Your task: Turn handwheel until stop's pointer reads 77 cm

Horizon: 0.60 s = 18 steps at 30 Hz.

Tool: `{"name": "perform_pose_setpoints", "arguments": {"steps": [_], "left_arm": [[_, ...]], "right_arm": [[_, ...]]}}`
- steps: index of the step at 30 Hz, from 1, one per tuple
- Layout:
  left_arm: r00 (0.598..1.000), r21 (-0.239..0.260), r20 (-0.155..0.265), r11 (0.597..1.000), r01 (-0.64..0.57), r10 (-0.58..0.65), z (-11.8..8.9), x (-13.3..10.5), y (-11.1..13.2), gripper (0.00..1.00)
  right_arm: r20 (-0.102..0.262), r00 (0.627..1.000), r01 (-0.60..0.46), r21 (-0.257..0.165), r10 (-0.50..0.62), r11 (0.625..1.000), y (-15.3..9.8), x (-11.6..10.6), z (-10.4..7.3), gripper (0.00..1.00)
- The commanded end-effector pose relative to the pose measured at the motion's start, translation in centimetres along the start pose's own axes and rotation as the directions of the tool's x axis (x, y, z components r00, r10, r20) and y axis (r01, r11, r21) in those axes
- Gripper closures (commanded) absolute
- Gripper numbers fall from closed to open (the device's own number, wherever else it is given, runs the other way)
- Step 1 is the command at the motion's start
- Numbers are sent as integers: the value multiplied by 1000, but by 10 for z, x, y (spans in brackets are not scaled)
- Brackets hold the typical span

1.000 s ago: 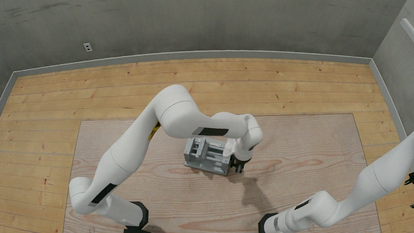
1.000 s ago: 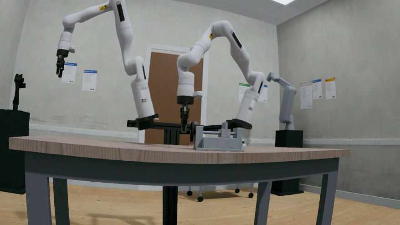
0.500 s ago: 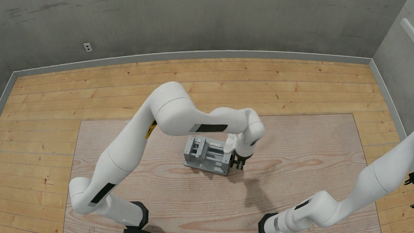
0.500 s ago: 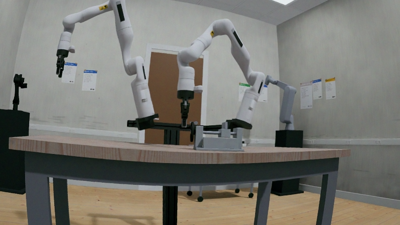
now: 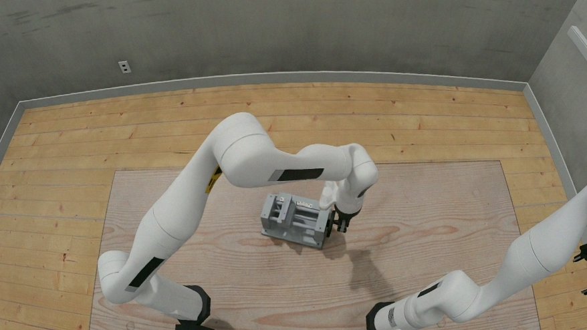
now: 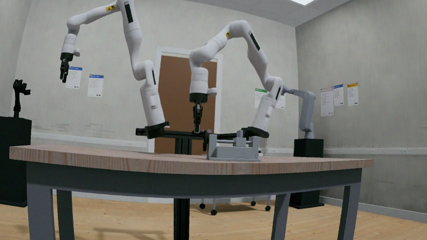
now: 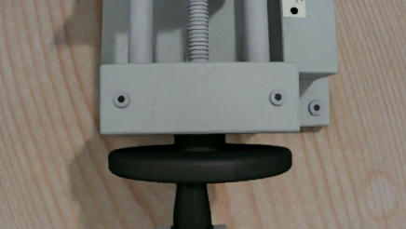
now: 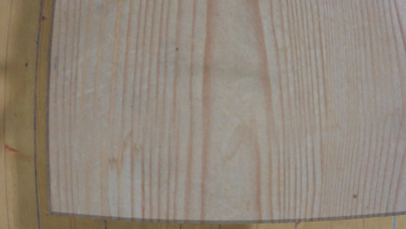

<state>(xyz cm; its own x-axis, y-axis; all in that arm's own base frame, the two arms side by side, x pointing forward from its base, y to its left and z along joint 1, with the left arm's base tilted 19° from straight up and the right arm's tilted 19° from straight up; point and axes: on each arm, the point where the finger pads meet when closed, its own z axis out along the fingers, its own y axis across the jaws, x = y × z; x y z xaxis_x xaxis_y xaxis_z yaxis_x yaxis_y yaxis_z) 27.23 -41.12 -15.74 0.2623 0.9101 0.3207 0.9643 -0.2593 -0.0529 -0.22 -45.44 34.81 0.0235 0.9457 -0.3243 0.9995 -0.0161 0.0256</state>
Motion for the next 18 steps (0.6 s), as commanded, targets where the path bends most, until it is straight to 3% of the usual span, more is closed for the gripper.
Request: {"name": "perform_pose_setpoints", "arguments": {"steps": [1, 18], "left_arm": [[1000, -3, 0, 1000, -4, 4, -1, 0, 8, 842], [1000, -9, 8, 1000, -4, 4, 18, -2, 35, 842]], "right_arm": [[-5, 1000, 13, 4, -12, 1000, -1, 1, -1, 2], [-5, 1000, 13, 4, -12, 1000, -1, 1, -1, 2]]}}
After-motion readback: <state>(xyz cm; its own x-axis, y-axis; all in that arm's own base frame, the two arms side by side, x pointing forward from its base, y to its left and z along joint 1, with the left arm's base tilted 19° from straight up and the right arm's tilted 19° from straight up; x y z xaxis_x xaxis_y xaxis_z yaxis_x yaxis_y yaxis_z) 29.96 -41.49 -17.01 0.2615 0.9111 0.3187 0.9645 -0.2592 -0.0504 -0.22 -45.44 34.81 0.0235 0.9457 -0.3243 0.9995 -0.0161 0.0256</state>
